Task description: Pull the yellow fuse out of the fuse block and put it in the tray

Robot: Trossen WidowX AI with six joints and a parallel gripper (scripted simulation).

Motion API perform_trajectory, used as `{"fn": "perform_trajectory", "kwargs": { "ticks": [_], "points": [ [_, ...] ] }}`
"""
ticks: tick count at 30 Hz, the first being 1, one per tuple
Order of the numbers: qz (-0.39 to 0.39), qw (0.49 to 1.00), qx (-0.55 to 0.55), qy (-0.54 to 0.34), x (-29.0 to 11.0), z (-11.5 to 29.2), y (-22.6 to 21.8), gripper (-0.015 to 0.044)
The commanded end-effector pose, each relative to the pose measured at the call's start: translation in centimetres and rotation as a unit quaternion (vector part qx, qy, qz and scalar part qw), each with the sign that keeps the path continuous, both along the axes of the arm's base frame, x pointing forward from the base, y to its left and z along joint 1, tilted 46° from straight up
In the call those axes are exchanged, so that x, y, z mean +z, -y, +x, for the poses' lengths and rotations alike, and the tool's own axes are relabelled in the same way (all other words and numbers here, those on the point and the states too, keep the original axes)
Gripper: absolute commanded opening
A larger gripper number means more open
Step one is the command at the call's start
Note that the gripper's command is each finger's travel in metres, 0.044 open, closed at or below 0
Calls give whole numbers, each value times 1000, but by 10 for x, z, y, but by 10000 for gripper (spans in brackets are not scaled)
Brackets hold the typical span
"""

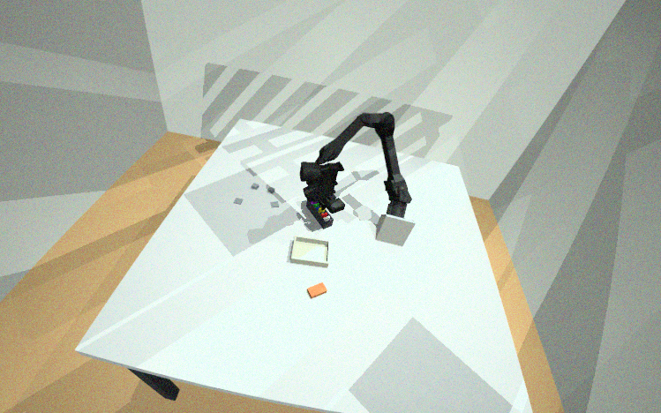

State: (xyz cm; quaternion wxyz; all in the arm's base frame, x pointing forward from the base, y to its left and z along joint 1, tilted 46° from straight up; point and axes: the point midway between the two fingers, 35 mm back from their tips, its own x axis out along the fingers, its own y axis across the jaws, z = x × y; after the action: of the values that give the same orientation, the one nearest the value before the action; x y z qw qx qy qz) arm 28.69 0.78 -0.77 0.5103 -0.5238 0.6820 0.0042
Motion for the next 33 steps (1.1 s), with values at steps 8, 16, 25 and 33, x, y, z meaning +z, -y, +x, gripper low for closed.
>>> {"fn": "perform_trajectory", "kwargs": {
  "ticks": [8,16,25,33],
  "points": [
    [2,1000,-1,2,4,1,-5,0],
    [2,1000,-1,2,7,0,-7,0],
    [2,1000,-1,2,10,0,-10,0],
    [2,1000,-1,1,13,-1,-13,0]
  ]
}}
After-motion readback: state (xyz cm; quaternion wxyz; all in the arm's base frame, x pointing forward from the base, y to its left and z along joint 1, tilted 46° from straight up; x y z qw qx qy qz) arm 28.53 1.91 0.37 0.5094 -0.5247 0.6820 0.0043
